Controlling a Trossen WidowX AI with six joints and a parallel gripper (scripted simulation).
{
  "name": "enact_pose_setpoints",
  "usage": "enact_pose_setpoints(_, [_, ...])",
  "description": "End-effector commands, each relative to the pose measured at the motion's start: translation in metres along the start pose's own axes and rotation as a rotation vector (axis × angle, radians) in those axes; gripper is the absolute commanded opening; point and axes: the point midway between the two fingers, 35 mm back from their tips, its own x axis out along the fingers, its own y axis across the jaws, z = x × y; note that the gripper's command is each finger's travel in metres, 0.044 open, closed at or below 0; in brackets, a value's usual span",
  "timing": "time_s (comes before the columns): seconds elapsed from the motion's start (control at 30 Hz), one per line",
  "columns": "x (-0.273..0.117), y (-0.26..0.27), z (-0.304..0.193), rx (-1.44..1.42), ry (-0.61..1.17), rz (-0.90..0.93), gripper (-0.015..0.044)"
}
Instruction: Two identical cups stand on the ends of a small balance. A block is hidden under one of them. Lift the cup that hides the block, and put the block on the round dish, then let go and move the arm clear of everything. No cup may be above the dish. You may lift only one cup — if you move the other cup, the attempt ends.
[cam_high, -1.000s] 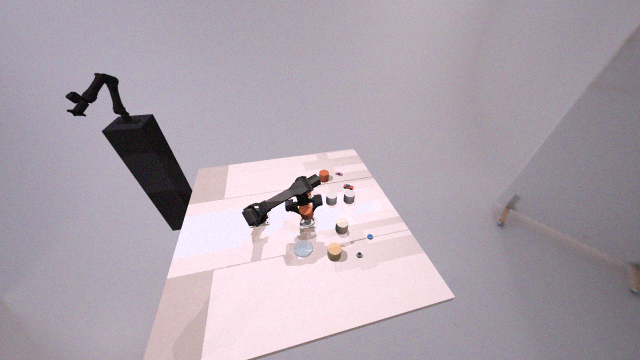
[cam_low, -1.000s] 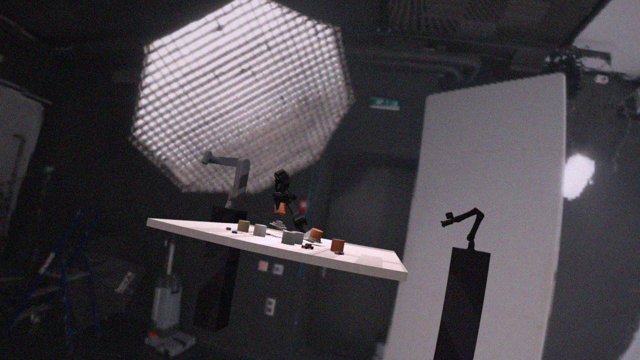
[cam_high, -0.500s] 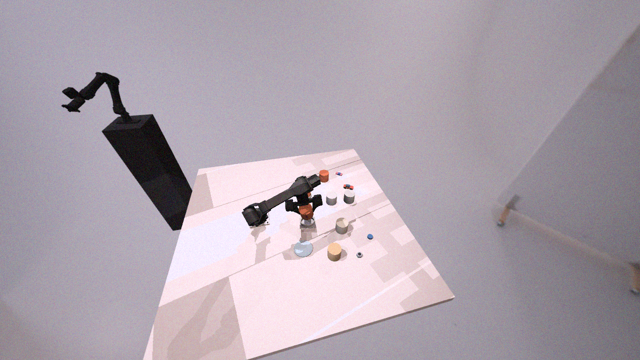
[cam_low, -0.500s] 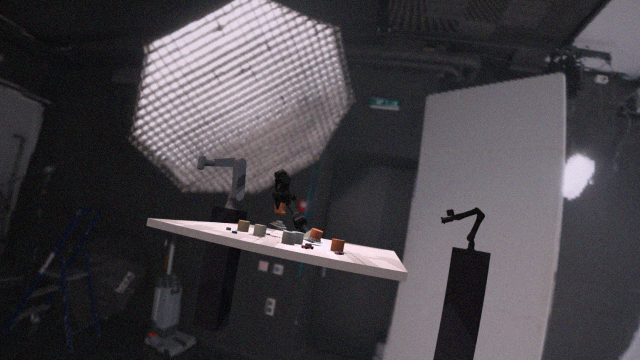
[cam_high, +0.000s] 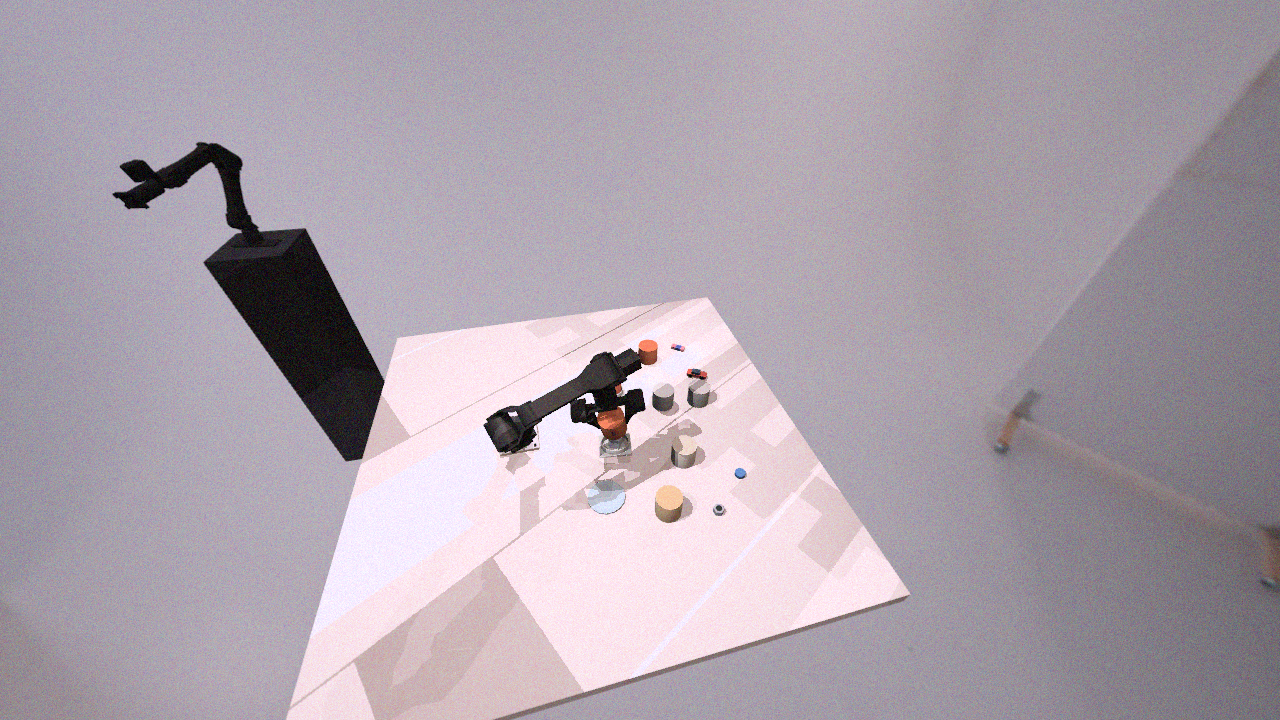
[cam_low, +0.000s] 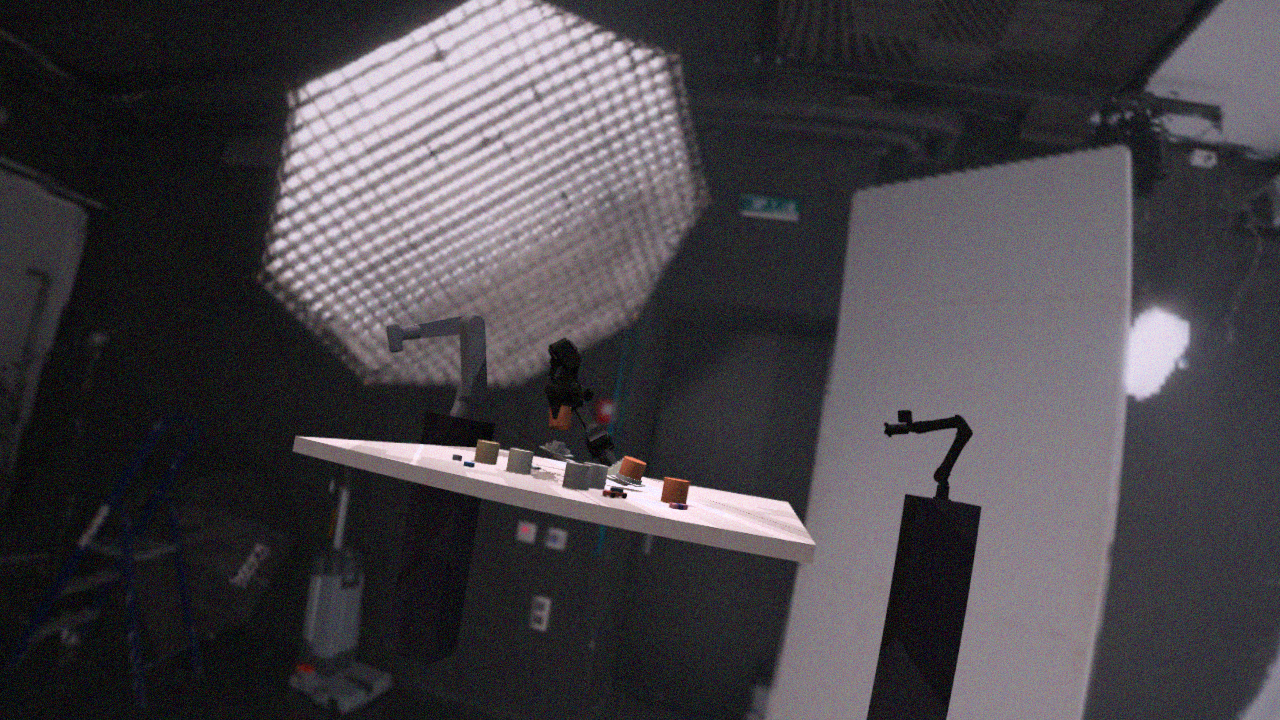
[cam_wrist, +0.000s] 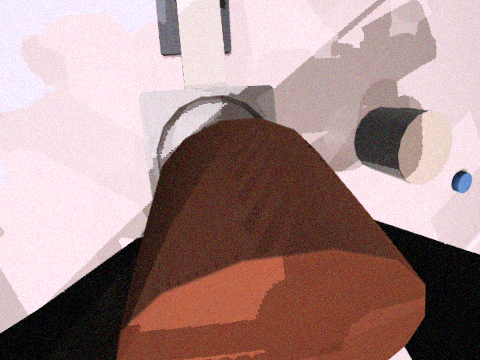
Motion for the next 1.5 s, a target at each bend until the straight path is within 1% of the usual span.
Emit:
enact_pose_setpoints(0.0, [0.000, 0.000, 0.000, -0.001, 0.000, -0.002, 0.0000])
enact_pose_setpoints(0.43, [0.001, 0.000, -0.002, -0.001, -0.001, 0.001, 0.0000])
enact_pose_setpoints(0.93, [0.023, 0.017, -0.051, 0.011, -0.011, 0.040, 0.0000])
enact_pose_setpoints(1.47, [0.041, 0.047, -0.097, 0.023, -0.006, 0.071, 0.0000])
